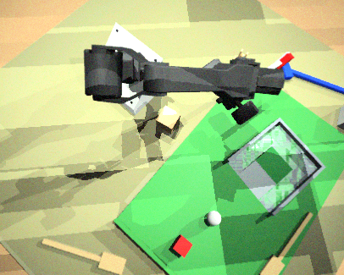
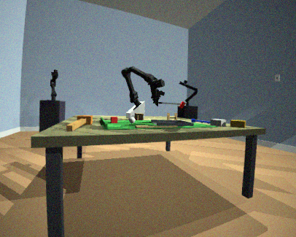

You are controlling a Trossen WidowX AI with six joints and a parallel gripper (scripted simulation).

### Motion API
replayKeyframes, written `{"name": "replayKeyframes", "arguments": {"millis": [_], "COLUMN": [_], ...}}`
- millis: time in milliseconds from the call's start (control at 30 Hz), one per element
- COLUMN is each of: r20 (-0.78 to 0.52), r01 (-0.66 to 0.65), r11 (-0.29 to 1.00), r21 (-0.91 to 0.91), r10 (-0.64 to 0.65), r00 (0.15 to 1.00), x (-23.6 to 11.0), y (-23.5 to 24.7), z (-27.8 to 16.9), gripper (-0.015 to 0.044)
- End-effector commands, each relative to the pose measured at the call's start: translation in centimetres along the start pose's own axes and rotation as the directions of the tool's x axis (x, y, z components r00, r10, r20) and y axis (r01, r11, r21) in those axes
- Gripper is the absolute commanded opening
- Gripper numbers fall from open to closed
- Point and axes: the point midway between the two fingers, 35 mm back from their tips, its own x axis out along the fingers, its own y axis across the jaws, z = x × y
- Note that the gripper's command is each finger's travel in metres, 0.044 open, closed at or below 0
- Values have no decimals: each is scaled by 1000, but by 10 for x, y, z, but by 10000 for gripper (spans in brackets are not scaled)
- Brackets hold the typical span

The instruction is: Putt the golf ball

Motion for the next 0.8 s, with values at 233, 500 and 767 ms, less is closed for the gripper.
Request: {"name": "replayKeyframes", "arguments": {"millis": [233, 500, 767], "r20": [-40, -93, -161], "r01": [59, 113, 177], "r11": [898, 705, 433], "r21": [435, 701, 884], "r10": [-46, -67, -74], "r00": [998, 993, 984], "x": [-26, -44, -62], "y": [-48, -69, -76], "z": [-69, -129, -194], "gripper": [0, 0, 0]}}
